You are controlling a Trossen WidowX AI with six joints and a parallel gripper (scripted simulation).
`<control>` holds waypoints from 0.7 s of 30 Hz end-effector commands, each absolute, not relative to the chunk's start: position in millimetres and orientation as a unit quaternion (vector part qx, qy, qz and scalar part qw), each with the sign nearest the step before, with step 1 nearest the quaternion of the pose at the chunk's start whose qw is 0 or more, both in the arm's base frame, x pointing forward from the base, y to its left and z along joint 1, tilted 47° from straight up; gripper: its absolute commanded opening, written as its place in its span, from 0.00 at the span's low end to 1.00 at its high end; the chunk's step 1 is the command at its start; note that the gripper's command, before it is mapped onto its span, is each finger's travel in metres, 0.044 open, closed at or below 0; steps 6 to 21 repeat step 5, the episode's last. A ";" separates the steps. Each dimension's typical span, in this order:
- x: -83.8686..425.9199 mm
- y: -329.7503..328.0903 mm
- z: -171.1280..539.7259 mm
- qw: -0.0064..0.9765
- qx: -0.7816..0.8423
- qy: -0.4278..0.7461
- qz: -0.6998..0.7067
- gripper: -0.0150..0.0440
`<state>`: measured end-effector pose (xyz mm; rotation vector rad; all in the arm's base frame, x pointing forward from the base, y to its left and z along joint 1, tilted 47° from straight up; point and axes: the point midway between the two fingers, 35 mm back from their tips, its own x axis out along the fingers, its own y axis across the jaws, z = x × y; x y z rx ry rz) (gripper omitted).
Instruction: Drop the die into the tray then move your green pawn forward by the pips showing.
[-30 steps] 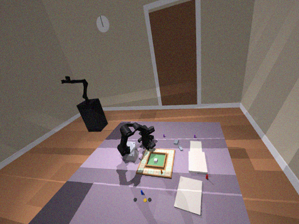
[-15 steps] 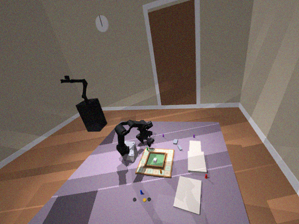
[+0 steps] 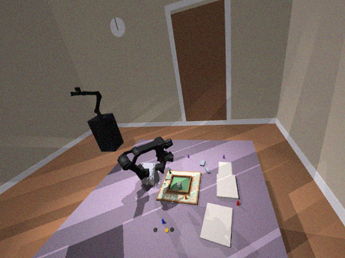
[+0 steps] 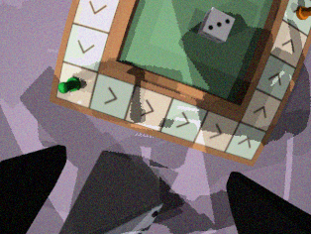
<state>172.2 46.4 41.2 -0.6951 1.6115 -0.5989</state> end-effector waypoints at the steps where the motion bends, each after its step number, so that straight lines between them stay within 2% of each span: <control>1: 173.9 43.6 60.2 0.626 -0.252 0.671 -0.306 1.00; 21: 172.8 44.6 51.8 0.615 -0.275 0.683 -0.283 1.00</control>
